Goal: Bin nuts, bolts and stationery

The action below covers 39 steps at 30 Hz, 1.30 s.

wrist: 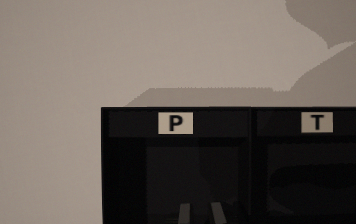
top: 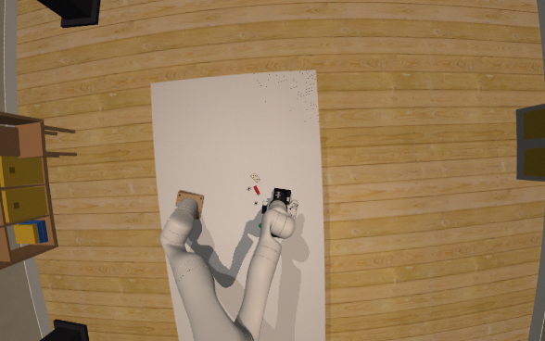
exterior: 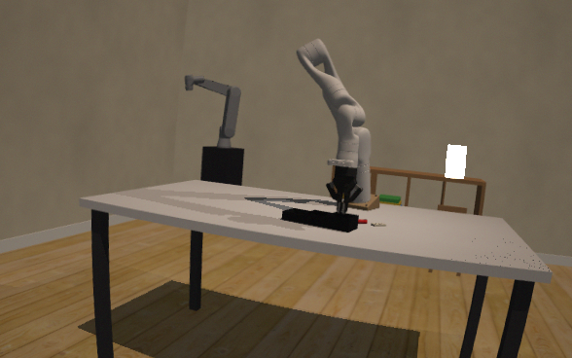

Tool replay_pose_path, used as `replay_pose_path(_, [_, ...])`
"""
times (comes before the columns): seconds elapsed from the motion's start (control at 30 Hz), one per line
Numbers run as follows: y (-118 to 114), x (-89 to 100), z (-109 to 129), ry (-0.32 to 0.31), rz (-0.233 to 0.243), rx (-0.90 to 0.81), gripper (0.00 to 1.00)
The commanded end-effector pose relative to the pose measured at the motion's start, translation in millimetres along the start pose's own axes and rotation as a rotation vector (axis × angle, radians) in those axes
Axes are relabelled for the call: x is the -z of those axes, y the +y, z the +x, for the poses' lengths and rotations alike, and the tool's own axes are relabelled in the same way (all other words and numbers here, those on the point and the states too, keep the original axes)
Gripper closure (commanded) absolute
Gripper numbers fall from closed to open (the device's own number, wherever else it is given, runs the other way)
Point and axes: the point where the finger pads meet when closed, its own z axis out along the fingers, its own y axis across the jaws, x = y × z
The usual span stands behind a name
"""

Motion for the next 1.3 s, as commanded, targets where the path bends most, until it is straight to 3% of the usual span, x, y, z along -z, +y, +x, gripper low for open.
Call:
replay_pose_path(0.0, [-3.6, -11.8, -4.5, -0.008, 0.006, 0.002, 0.91])
replay_pose_path(0.33, [-3.7, -31.1, -4.9, -0.009, 0.006, 0.002, 0.91])
replay_pose_path(1.27, [-2.8, -29.5, -4.0, -0.009, 0.003, 0.003, 0.91])
